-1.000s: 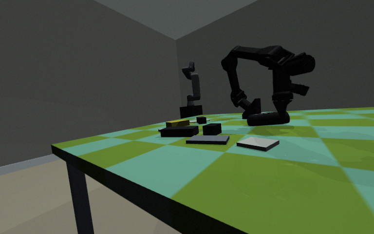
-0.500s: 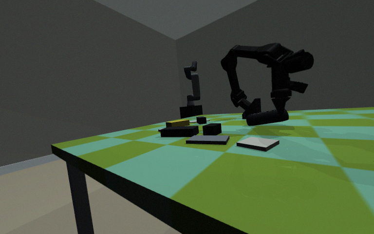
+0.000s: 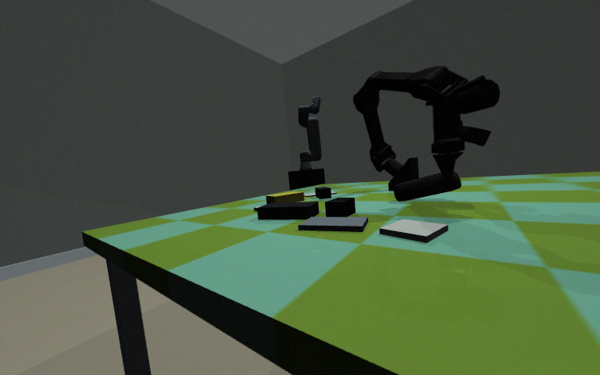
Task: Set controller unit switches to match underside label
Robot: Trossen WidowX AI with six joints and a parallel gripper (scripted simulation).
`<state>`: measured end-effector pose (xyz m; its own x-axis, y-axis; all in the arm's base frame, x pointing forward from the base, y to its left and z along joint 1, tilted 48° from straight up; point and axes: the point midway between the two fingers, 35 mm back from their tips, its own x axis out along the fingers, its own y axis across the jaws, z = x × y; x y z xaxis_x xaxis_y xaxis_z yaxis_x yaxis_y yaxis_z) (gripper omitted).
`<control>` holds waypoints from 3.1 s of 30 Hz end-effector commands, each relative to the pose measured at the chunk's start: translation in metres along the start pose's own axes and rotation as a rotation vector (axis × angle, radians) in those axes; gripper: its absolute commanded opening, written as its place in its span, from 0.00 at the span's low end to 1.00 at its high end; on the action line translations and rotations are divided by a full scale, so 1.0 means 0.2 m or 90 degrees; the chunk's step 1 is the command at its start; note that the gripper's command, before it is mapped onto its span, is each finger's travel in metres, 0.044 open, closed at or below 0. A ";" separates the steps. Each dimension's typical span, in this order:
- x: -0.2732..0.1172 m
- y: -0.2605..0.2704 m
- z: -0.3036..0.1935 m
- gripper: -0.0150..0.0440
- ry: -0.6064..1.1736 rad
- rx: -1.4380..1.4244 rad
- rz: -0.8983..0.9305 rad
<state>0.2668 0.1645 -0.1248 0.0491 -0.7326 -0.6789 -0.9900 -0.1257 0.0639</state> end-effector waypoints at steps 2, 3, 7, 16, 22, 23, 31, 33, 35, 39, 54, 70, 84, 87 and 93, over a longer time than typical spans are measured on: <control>-0.03 0.00 -0.01 0.82 -0.004 0.006 -0.004; -0.03 0.00 -0.01 0.82 -0.004 0.006 -0.004; -0.05 0.00 -0.02 0.82 -0.004 0.006 -0.004; -0.08 0.00 -0.04 0.82 -0.004 0.006 -0.004; -0.10 0.00 -0.05 0.82 -0.004 0.005 -0.004; -0.10 0.00 -0.05 0.82 -0.004 0.005 -0.004; -0.13 0.00 -0.07 0.82 -0.004 0.005 -0.004; -0.13 0.00 -0.08 0.82 -0.004 0.005 -0.004; -0.14 0.00 -0.08 0.82 -0.004 0.005 -0.004; -0.15 0.00 -0.09 0.82 -0.004 0.005 -0.004; -0.20 0.00 -0.14 0.82 -0.004 0.005 -0.004; -0.24 0.00 -0.18 0.82 -0.004 0.005 -0.003; -0.27 0.00 -0.23 0.82 -0.003 0.005 -0.003; -0.28 0.00 -0.24 0.82 -0.003 0.005 -0.003; -0.29 0.00 -0.26 0.82 -0.003 0.005 -0.003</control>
<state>0.2694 0.1731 -0.0532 0.0469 -0.7284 -0.6835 -0.9909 -0.1201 0.0600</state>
